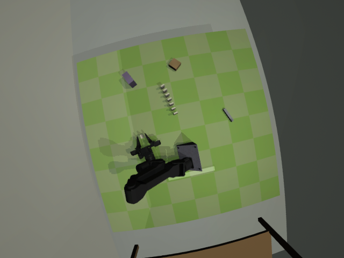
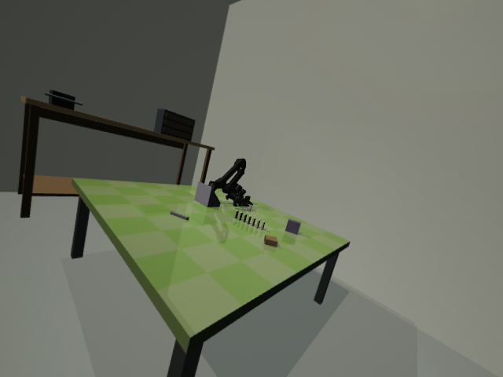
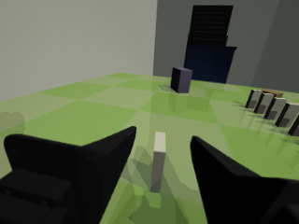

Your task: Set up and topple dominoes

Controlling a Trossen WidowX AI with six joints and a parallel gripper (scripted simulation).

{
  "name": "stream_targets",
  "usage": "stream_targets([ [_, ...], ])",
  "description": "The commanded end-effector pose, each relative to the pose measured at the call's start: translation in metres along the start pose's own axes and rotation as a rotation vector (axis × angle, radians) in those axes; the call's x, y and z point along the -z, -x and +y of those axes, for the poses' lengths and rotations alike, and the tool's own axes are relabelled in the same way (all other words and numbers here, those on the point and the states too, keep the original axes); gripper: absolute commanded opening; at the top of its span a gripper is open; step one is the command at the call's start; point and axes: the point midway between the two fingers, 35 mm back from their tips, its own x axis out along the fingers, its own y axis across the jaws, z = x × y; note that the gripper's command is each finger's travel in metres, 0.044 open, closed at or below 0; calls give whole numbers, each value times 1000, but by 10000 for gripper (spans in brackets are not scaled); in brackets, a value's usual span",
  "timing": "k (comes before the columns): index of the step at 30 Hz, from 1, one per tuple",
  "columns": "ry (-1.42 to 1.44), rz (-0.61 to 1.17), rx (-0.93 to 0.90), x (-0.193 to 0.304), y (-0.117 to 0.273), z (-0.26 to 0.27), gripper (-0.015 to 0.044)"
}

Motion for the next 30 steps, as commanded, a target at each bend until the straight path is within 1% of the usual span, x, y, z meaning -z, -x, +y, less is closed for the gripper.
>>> stream_targets([
  [1,-8,-3,3,0,0,0,339],
  [5,-7,-3,3,-1,0,0,440],
  [17,-2,-2,-1,-44,3,6,440],
  [21,0,1,-1,-50,4,5,440],
  [25,29,56,7,-45,-16,17,440],
  [30,49,223,87,-42,-59,27,440],
])
